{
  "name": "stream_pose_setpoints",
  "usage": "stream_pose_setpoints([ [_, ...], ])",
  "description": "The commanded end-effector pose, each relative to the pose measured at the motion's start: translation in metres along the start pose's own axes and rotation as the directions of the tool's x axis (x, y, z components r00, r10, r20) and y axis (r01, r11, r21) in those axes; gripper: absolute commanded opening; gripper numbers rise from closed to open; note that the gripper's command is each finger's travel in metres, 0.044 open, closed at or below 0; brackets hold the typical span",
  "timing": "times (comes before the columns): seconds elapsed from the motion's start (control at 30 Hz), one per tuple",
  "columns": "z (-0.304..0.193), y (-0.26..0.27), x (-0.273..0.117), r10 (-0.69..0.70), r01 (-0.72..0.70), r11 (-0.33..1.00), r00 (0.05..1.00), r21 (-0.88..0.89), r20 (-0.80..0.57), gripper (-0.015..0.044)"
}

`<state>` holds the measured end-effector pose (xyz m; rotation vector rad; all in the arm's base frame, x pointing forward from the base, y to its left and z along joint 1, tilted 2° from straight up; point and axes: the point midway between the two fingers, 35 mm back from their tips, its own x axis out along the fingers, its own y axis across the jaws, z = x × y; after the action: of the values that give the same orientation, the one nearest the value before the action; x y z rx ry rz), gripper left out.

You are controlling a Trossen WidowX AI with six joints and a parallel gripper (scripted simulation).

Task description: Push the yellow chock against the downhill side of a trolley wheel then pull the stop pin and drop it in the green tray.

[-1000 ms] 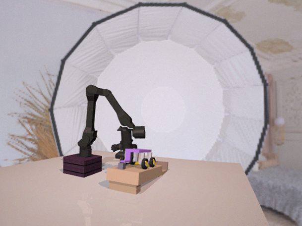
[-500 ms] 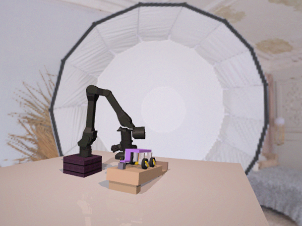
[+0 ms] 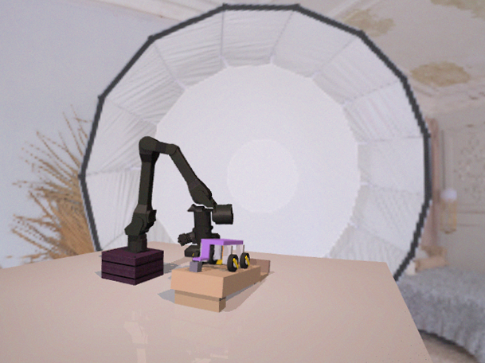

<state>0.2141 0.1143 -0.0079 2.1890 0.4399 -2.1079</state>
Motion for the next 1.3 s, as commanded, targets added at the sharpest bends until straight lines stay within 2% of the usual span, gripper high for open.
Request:
stream_pose_setpoints([
  [0.0, 0.0, 0.0, 0.0, 0.0, 0.0, 1.0, 1.0, 0.0, 0.0, 0.0269],
  [0.1, 0.0, 0.0, 0.0, 0.0, 0.0, 1.0, 1.0, 0.0, 0.0, 0.034],
  [0.37, 0.001, -0.001, -0.006, -0.001, 0.001, 1.0, 1.0, -0.001, 0.002, 0.034],
  [0.5, 0.004, -0.002, -0.016, -0.003, 0.003, 1.0, 1.0, -0.002, 0.006, 0.044],
  [1.27, 0.015, -0.012, -0.077, -0.004, 0.004, 1.0, 1.0, -0.002, 0.009, 0.044],
])
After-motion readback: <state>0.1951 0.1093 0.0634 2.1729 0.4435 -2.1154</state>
